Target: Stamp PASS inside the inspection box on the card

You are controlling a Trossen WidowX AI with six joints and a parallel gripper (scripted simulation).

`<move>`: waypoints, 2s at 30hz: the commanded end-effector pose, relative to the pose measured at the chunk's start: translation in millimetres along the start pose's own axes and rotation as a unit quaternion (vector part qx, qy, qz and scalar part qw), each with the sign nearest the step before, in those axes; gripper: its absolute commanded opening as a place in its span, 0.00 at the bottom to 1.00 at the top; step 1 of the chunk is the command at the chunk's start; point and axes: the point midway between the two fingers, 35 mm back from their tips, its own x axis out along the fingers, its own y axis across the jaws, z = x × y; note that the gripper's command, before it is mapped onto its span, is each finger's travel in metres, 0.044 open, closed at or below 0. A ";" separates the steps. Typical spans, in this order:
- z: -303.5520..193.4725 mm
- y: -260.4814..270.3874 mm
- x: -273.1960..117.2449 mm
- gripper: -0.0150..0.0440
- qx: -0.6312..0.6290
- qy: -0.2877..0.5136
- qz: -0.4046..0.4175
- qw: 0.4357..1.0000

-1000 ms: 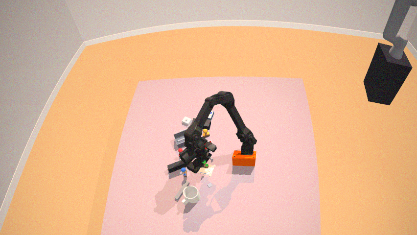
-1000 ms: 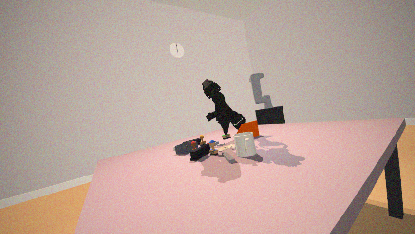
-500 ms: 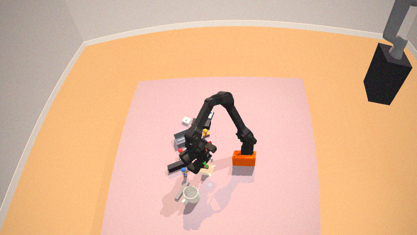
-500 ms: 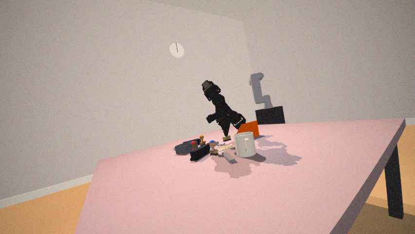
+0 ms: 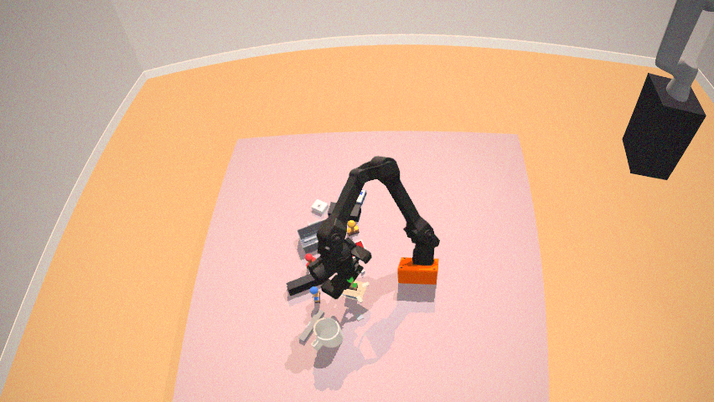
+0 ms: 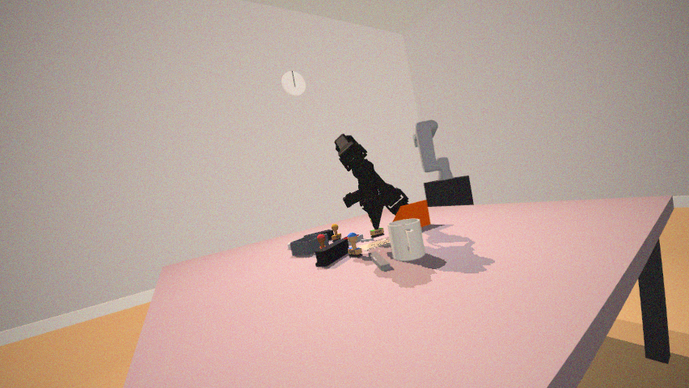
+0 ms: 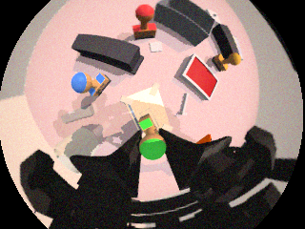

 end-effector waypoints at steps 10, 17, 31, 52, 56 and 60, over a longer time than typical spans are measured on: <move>-0.2 -1.3 9.4 0.25 -0.004 -0.003 -0.002 1.000; -0.3 -1.8 13.9 0.25 -0.004 -0.003 -0.002 1.000; -0.7 -2.9 21.9 0.25 -0.004 -0.004 -0.002 1.000; -0.5 -3.0 25.2 0.25 -0.004 -0.004 -0.002 1.000; -0.5 -3.0 26.0 0.25 -0.004 -0.004 -0.002 1.000; -0.5 -3.0 26.0 0.25 -0.004 -0.004 -0.002 1.000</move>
